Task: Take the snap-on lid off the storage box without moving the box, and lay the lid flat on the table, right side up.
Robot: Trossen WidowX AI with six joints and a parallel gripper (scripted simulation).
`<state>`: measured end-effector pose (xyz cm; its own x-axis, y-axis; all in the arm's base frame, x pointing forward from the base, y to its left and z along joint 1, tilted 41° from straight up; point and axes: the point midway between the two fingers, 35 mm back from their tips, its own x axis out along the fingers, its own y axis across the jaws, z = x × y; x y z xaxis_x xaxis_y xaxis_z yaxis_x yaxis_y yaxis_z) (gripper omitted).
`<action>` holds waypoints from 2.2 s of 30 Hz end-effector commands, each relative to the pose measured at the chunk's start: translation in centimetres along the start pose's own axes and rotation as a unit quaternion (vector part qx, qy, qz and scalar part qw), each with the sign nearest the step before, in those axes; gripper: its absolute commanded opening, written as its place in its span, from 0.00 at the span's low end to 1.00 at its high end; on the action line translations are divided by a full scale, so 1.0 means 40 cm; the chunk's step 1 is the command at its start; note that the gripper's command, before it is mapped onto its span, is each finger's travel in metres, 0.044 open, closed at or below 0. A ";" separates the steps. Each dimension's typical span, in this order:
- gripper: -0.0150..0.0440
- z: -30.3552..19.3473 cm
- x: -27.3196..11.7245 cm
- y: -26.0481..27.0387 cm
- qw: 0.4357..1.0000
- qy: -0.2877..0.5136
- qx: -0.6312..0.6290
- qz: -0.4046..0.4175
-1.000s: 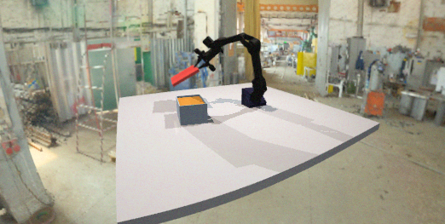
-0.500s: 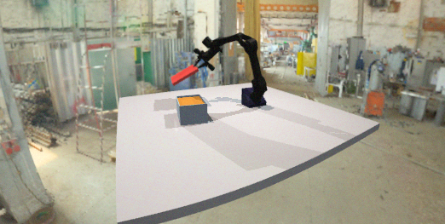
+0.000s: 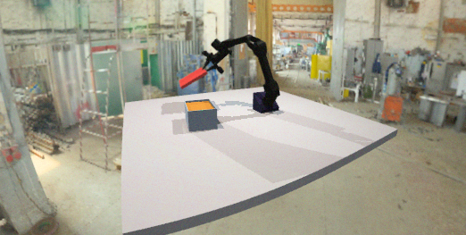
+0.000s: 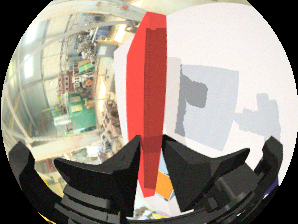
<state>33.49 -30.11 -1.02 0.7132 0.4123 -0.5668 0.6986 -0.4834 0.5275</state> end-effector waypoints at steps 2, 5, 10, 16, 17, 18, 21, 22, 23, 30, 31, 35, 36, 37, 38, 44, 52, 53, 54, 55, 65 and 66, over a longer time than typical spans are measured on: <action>0.25 0.026 -0.004 0.004 1.000 0.002 -0.003 0.004; 0.25 0.024 -0.003 0.003 1.000 0.002 -0.003 0.004; 0.25 0.015 0.005 -0.007 1.000 0.002 -0.003 0.004; 0.25 0.011 0.016 -0.021 1.000 0.002 -0.003 0.004; 0.25 0.011 0.018 -0.022 1.000 0.002 -0.003 0.004; 0.25 0.011 0.019 -0.024 1.000 0.002 -0.003 0.004; 0.25 0.010 0.023 -0.028 1.000 0.002 -0.003 0.004; 0.25 0.010 0.024 -0.030 1.000 0.002 -0.003 0.004; 0.25 0.010 0.025 -0.031 1.000 0.002 -0.003 0.004; 0.25 0.010 0.034 -0.042 1.000 0.002 -0.003 0.004; 0.25 0.010 0.036 -0.043 1.000 0.002 -0.003 0.004; 0.25 0.010 0.041 -0.050 1.000 0.002 -0.003 0.004; 0.25 0.010 0.042 -0.051 1.000 0.002 -0.003 0.004; 0.25 0.010 0.043 -0.053 1.000 0.002 -0.003 0.004; 0.25 0.010 0.045 -0.054 1.000 0.002 -0.003 0.004; 0.25 0.010 0.053 -0.063 1.000 0.002 -0.003 0.004; 0.25 0.010 0.063 -0.075 1.000 0.002 -0.003 0.004; 0.25 0.010 0.064 -0.077 1.000 0.002 -0.003 0.004; 0.25 0.010 0.066 -0.078 1.000 0.002 -0.003 0.004; 0.25 0.010 0.067 -0.080 1.000 0.002 -0.003 0.004; 0.25 0.010 0.080 -0.095 1.000 0.002 -0.003 0.004; 0.25 0.010 0.081 -0.097 1.000 0.002 -0.003 0.004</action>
<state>33.10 -27.45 -4.94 0.7167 0.4097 -0.5643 0.6956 -0.4778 0.5366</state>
